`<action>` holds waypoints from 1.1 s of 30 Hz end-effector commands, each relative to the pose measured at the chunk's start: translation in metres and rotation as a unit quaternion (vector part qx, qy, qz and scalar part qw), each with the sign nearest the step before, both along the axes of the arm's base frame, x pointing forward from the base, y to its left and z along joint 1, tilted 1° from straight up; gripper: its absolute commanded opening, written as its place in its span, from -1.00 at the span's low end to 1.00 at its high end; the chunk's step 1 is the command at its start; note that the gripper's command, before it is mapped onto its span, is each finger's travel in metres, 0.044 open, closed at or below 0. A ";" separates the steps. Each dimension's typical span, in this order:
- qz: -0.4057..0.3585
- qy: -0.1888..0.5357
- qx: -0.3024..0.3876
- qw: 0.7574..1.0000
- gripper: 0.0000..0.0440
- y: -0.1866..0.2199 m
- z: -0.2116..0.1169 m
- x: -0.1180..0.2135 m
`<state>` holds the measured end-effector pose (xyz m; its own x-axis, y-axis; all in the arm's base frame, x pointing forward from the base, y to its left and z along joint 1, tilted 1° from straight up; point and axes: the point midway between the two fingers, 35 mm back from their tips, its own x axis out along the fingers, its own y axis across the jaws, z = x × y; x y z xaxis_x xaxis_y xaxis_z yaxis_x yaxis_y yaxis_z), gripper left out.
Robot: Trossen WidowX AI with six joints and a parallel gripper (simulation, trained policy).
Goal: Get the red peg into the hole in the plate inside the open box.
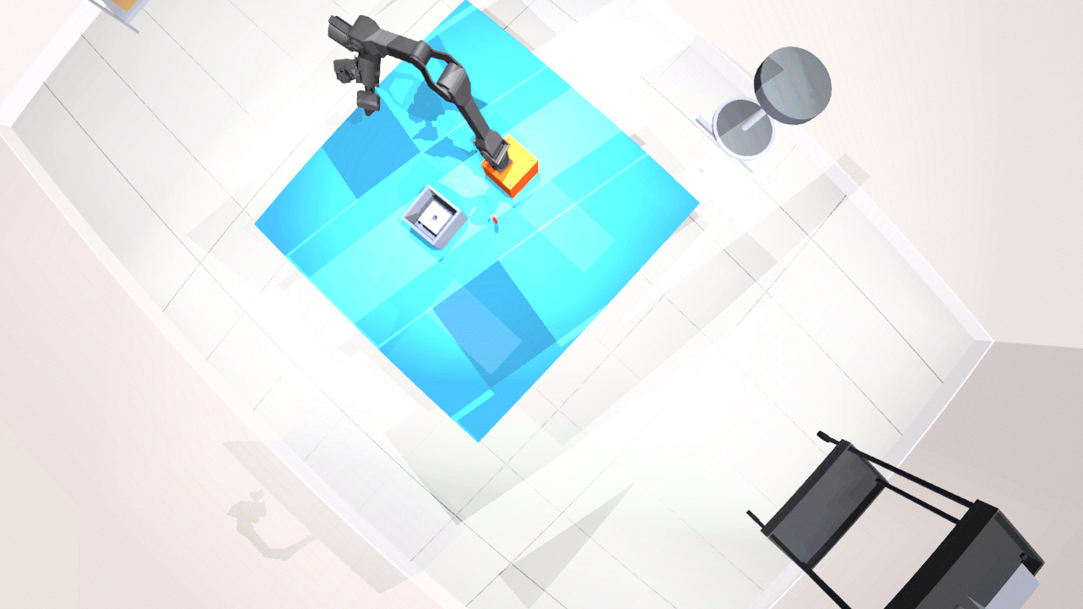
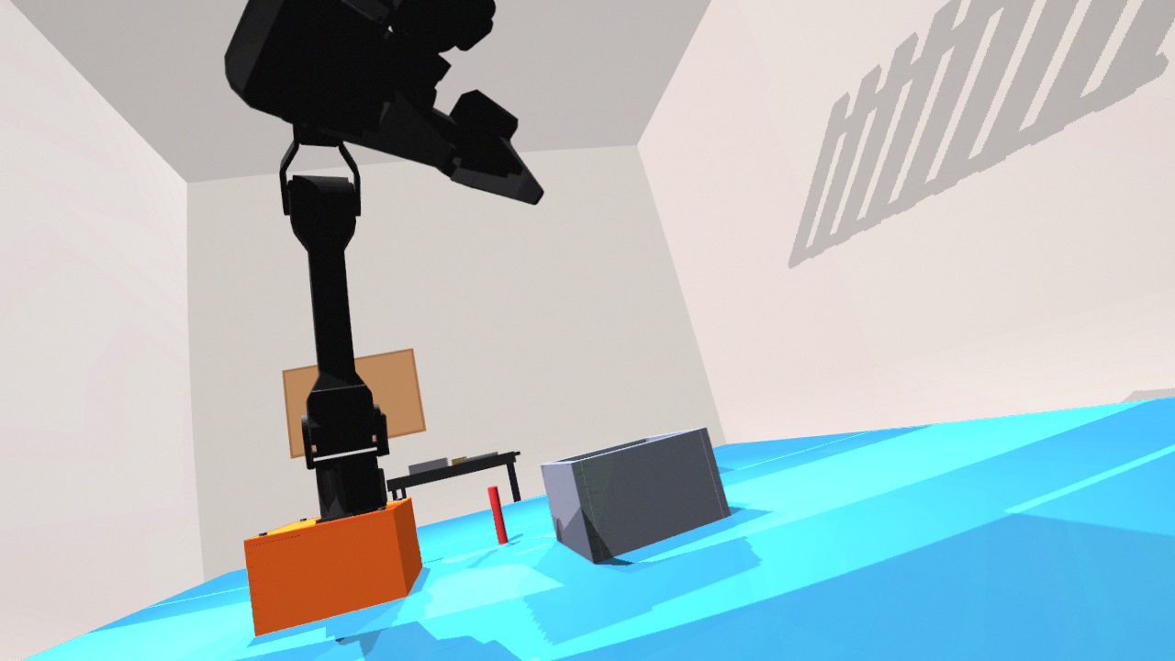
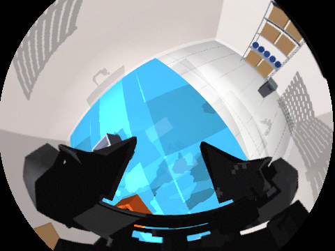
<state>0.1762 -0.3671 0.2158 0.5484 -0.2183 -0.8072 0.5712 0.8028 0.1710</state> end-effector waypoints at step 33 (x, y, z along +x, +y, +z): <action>-0.096 0.163 0.160 0.969 1.00 0.315 -0.013 0.101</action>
<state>0.2833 -0.0651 0.2056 0.2510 0.0020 -0.9680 0.7529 0.6281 0.1965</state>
